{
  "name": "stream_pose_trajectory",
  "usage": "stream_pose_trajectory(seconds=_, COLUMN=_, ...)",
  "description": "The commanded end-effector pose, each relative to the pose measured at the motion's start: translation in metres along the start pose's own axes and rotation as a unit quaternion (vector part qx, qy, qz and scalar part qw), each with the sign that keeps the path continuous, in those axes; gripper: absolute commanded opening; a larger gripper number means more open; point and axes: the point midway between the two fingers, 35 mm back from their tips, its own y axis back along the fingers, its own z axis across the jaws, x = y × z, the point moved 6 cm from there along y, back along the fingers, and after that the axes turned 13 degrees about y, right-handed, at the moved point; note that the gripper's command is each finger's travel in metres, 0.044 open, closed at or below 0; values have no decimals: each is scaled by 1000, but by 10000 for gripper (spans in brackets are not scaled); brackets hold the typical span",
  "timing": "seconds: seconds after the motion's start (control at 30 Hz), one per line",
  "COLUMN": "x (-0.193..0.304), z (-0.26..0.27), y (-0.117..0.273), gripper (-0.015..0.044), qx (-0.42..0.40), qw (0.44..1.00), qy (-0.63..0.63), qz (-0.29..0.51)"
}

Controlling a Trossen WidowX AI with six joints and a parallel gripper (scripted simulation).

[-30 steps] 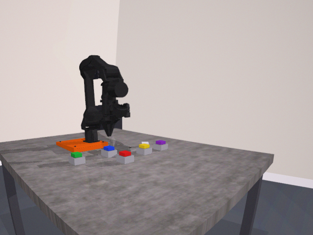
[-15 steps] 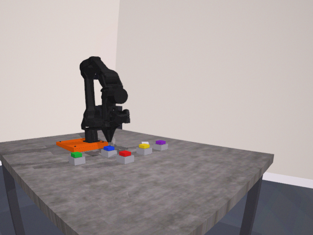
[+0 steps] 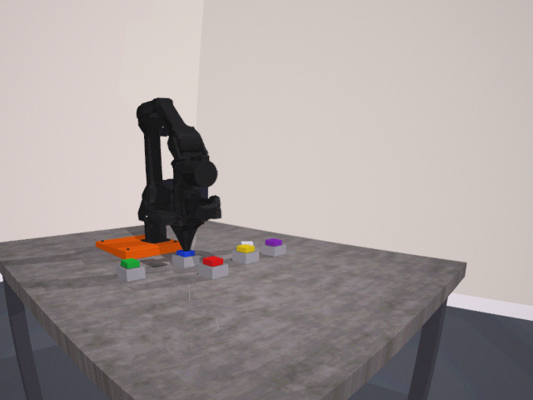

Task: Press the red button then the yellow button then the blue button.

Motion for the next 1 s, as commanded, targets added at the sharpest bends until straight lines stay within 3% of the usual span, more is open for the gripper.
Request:
stream_pose_trajectory(seconds=0.0, x=2, z=1, y=-6, gripper=20, qx=-1, qw=1000, qy=2, qz=8)
stream_pose_trajectory(seconds=0.67, x=2, z=1, y=-6, gripper=20, qx=-1, qw=1000, qy=2, qz=8)
stream_pose_trajectory(seconds=0.8, x=1, z=0, y=26, gripper=20, qx=-1, qw=1000, qy=2, qz=7)
stream_pose_trajectory(seconds=0.97, x=2, z=0, y=28, gripper=20, qx=-1, qw=1000, qy=2, qz=8)
